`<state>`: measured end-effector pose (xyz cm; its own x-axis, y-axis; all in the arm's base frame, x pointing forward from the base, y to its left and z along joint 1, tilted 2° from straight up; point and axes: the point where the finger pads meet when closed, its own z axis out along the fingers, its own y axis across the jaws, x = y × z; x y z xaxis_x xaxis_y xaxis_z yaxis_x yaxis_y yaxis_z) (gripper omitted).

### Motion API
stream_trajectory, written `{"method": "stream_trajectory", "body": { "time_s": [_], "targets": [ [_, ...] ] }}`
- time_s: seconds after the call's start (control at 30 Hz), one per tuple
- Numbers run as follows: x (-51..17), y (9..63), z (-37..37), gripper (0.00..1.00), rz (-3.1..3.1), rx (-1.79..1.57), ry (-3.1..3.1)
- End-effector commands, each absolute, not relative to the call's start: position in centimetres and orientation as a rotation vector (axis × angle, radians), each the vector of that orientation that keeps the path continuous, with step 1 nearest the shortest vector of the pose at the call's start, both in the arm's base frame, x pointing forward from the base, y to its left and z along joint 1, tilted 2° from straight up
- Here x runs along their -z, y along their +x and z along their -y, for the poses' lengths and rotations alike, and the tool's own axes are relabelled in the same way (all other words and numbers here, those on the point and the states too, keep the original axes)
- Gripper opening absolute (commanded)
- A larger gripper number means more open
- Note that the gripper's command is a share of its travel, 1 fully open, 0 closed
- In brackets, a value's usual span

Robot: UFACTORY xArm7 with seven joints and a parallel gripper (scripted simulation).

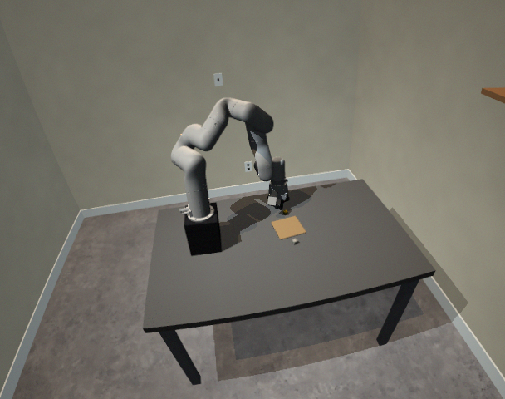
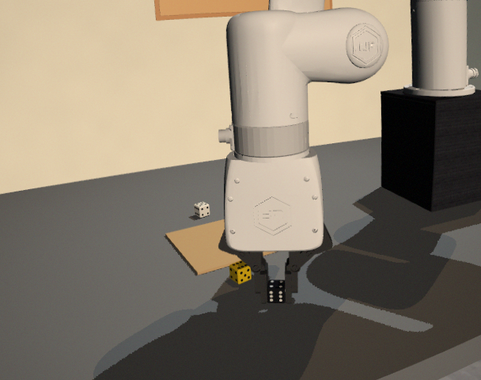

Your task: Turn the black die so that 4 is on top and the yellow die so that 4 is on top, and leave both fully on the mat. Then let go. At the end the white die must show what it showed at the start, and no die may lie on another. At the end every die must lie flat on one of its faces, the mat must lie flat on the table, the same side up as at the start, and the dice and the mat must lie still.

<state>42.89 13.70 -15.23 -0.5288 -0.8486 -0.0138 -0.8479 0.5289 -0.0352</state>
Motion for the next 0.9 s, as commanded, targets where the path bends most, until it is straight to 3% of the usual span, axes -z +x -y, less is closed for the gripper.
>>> {"method": "stream_trajectory", "body": {
  "time_s": [0.0, 0.87],
  "targets": [
    [15.1, 43.0, -13.7, 0.15, -2.718, 0.038, -1.508],
    [5.1, 42.6, -13.8, 0.15, -2.718, 0.038, -1.508]
  ]
}}
